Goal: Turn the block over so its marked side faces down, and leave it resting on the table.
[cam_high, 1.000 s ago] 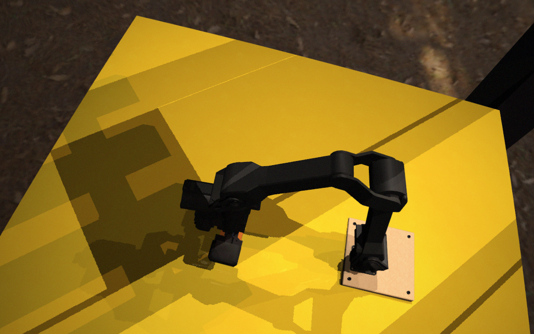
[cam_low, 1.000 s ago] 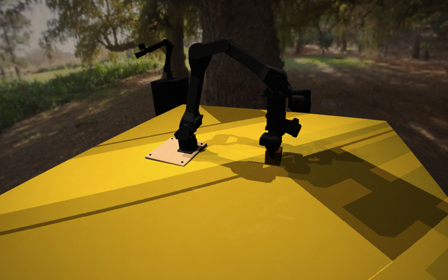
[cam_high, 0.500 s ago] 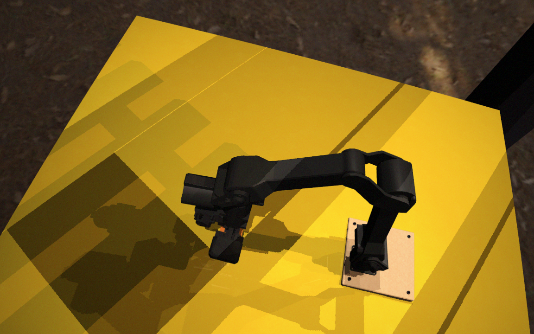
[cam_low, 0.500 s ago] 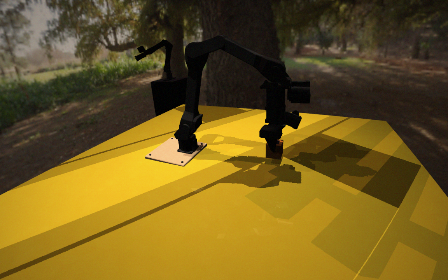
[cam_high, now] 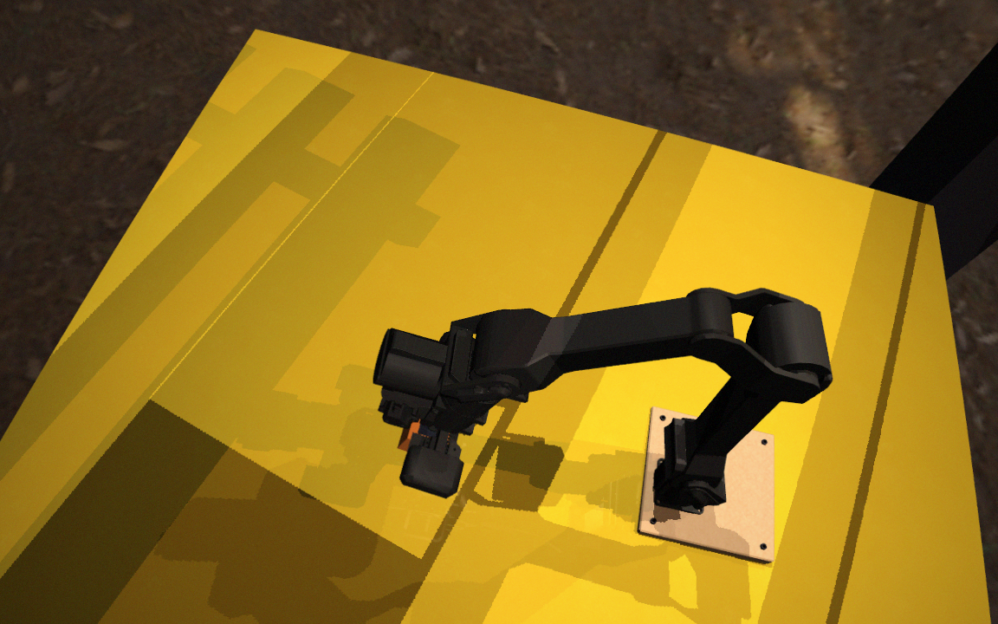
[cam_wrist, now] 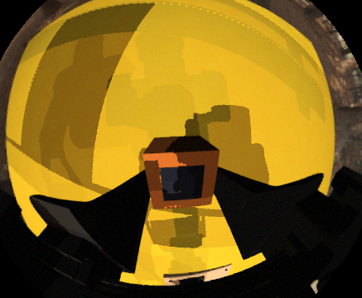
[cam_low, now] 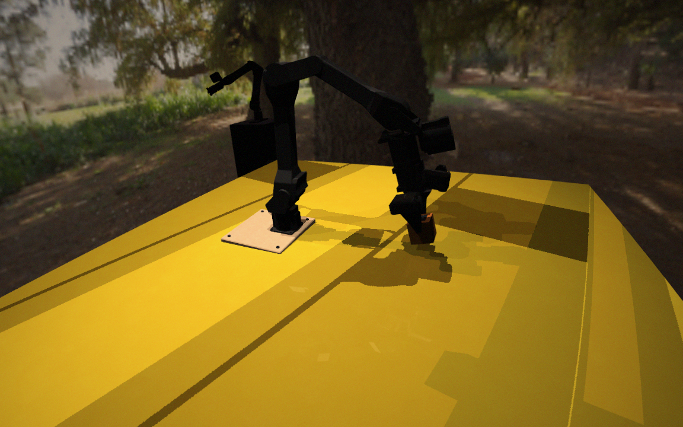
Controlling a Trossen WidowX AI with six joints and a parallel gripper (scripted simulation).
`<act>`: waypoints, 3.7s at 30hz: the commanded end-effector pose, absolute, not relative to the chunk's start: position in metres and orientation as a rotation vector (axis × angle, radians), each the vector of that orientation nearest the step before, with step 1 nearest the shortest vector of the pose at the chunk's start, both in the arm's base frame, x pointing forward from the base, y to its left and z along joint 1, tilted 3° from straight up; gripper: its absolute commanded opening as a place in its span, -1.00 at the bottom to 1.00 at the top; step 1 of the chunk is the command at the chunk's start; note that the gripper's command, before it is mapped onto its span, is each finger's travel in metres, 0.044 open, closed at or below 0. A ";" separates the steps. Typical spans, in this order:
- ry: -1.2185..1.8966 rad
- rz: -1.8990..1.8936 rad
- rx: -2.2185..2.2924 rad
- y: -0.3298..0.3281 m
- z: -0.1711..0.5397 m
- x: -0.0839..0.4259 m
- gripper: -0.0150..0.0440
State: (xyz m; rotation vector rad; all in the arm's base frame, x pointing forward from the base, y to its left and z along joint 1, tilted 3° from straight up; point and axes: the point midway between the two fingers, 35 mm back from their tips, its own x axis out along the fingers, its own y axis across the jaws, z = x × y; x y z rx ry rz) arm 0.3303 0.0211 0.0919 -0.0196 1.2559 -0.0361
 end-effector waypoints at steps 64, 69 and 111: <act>0.449 -0.029 -0.033 0.019 0.066 0.326 -0.49; 0.449 -0.029 -0.033 0.019 0.066 0.326 -0.49; 0.449 -0.029 -0.033 0.019 0.066 0.326 1.00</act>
